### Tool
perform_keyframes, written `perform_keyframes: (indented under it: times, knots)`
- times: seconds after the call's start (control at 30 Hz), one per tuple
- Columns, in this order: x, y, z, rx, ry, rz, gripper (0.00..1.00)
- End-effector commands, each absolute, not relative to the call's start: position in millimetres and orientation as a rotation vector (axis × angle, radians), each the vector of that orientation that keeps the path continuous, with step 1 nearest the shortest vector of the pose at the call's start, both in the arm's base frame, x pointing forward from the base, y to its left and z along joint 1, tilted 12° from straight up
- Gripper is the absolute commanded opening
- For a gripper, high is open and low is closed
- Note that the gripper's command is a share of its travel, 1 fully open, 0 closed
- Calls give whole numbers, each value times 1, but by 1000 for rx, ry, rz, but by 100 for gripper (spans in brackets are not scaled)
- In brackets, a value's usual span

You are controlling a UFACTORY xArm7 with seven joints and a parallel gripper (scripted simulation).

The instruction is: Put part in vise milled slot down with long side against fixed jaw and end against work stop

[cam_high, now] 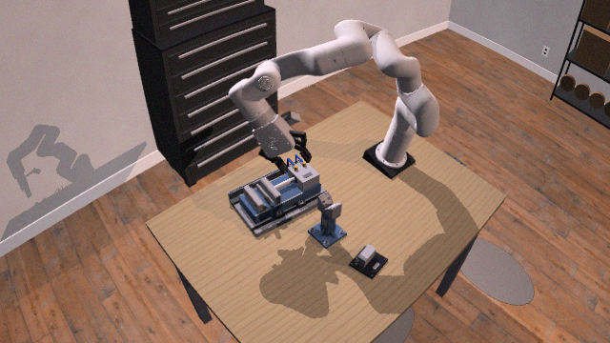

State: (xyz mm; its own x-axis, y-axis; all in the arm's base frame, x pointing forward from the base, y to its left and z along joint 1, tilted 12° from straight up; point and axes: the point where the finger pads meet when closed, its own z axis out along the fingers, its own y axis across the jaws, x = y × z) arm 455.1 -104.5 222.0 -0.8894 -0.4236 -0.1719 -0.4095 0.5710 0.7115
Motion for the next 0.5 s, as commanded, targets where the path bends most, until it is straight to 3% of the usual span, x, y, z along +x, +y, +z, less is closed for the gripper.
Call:
perform_keyframes:
  times: [0.0, 0.37, 0.47]
  knots:
    - [463, -67, 229, 952, -2775, -1131, 100]
    - [463, -67, 229, 952, -2775, -1131, 100]
    - [466, -32, 234, 1163, -2760, -1014, 100]
